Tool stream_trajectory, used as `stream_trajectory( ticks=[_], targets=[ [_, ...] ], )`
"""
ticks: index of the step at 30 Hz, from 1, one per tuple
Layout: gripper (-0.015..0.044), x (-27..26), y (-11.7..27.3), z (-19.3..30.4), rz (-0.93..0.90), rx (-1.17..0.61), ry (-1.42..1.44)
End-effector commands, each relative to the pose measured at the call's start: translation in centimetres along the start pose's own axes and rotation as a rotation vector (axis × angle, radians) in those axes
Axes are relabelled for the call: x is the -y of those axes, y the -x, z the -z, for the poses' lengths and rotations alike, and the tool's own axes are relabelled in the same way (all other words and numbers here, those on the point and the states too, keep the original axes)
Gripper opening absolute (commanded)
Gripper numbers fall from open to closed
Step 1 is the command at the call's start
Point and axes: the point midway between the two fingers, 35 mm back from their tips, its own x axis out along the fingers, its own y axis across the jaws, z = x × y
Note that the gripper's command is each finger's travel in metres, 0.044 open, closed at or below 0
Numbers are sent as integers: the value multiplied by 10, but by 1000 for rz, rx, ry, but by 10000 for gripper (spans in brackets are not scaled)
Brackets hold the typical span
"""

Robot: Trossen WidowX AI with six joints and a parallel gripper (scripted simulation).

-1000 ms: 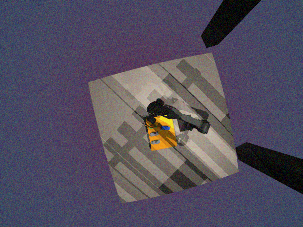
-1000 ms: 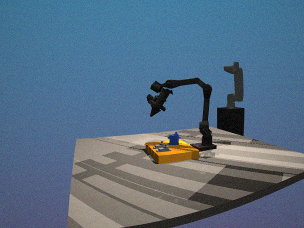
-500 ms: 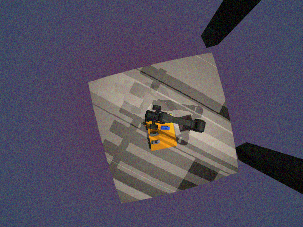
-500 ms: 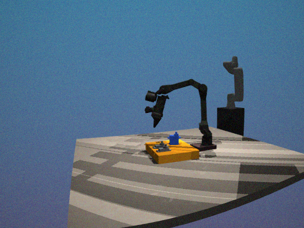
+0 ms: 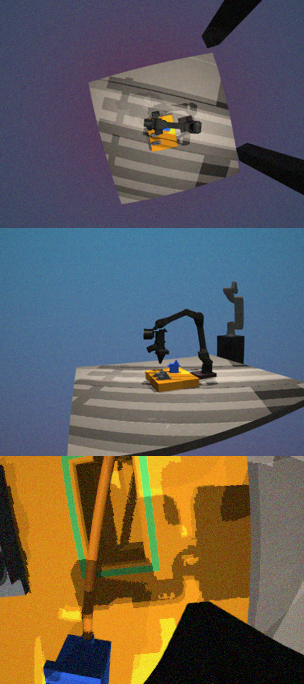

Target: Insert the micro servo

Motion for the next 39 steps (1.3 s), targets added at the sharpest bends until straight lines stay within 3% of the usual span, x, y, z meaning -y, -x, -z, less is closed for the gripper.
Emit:
stream_trajectory(
  ticks=[1, 39],
  targets=[
    [0, -1, -3, 3, 5, -22, 19],
    [0, -9, -45, 3, 4, -22, 19]
  ],
)
